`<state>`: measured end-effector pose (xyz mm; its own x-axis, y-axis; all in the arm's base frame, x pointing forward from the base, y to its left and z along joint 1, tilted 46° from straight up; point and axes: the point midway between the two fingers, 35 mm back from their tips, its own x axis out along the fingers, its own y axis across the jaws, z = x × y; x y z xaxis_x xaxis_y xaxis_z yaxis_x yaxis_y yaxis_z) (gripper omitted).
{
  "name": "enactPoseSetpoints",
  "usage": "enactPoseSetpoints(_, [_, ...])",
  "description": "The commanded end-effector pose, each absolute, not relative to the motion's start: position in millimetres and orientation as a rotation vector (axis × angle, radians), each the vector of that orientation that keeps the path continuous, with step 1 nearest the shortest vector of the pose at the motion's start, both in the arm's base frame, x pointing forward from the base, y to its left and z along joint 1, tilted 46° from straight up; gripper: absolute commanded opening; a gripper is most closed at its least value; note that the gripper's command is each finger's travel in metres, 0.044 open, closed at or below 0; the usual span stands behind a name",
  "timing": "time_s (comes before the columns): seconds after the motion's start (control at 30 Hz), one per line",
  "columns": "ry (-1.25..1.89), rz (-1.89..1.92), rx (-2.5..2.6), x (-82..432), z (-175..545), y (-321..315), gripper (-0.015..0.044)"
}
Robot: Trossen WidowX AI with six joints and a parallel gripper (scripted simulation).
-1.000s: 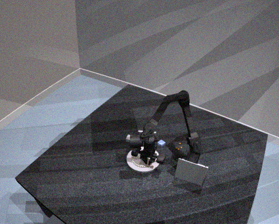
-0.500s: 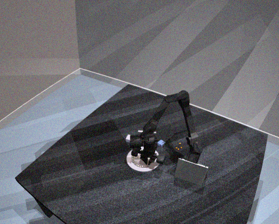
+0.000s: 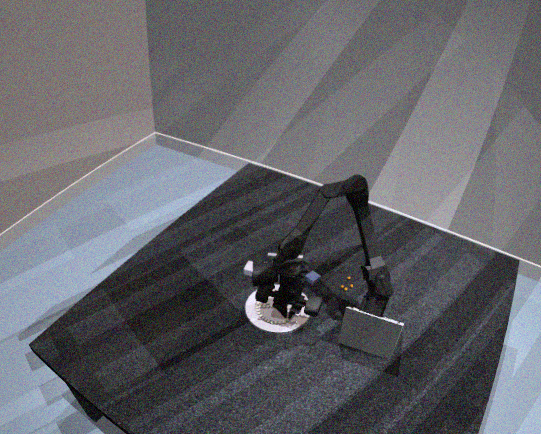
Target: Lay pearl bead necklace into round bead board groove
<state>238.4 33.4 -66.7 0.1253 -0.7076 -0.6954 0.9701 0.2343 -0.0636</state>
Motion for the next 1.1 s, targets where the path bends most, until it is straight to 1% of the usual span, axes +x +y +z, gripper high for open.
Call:
enactPoseSetpoints(0.0, [0.691, -1.289, 0.467, 237.2, -65.7, 34.1, 0.0000])
enactPoseSetpoints(0.17, [0.691, -1.289, 0.467, 228.4, -66.4, 33.2, 0.0000])
enactPoseSetpoints(0.77, [0.691, -1.290, 0.467, 229.3, -71.7, 27.7, 0.0000])
enactPoseSetpoints(1.07, [0.688, -1.286, 0.476, 231.5, -70.7, 30.5, 0.0236])
